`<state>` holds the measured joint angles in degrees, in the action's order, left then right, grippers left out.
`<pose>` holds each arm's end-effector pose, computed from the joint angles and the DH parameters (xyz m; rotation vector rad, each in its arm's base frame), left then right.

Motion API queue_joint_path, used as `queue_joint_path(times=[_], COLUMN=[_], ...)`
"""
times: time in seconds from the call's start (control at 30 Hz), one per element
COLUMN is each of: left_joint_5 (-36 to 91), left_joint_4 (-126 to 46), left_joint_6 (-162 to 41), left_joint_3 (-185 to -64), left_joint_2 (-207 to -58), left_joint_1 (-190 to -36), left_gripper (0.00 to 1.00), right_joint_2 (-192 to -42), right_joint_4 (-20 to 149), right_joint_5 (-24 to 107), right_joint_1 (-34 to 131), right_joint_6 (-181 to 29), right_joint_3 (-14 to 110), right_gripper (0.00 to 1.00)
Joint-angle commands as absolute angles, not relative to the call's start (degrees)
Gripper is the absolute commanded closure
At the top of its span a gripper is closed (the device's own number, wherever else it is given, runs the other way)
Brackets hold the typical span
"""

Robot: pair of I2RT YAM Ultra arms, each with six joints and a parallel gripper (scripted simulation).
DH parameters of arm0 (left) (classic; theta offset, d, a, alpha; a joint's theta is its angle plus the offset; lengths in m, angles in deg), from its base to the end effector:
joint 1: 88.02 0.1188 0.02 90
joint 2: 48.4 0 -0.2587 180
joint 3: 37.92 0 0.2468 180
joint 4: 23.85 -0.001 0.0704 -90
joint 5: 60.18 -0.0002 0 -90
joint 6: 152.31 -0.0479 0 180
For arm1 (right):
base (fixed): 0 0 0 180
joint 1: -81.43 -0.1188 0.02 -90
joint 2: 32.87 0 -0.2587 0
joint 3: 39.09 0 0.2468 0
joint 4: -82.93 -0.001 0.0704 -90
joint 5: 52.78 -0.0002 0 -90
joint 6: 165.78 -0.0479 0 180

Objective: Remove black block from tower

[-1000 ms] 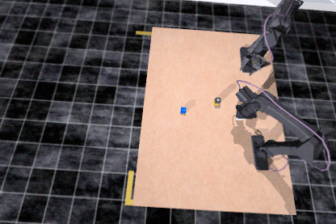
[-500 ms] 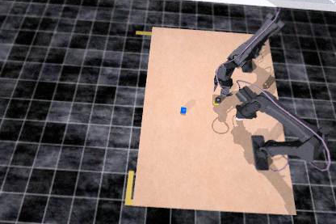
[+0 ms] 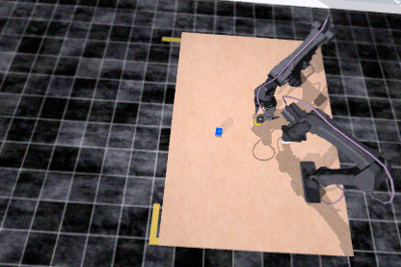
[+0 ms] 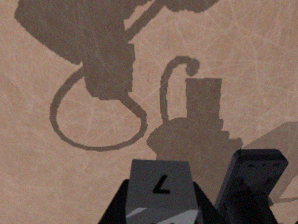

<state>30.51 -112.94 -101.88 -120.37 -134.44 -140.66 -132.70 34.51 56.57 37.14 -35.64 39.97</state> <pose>0.1485 -0.1920 0.2433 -2.2316 -2.1465 -0.0268 0.2286 0.2466 0.1781 -1.9128 1.9802 0.4871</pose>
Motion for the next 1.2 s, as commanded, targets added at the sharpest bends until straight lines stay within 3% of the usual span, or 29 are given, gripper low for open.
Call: queue_joint_path(times=[0.0,1.17], left_joint_5=[30.7,30.6], left_joint_4=[-114.1,-113.5], left_joint_6=[-101.6,-101.8], left_joint_3=[-121.6,-121.0], left_joint_2=[-132.2,-132.8], left_joint_1=[-141.2,-140.9], left_gripper=[0.73,0.73], right_joint_2=[-132.3,-137.4], right_joint_4=[35.9,42.6], right_joint_5=[57.9,56.8], right_joint_1=[36.5,33.6], right_joint_6=[-35.0,-38.1], right_joint_3=[39.9,40.4], right_gripper=[0.45,0.45])
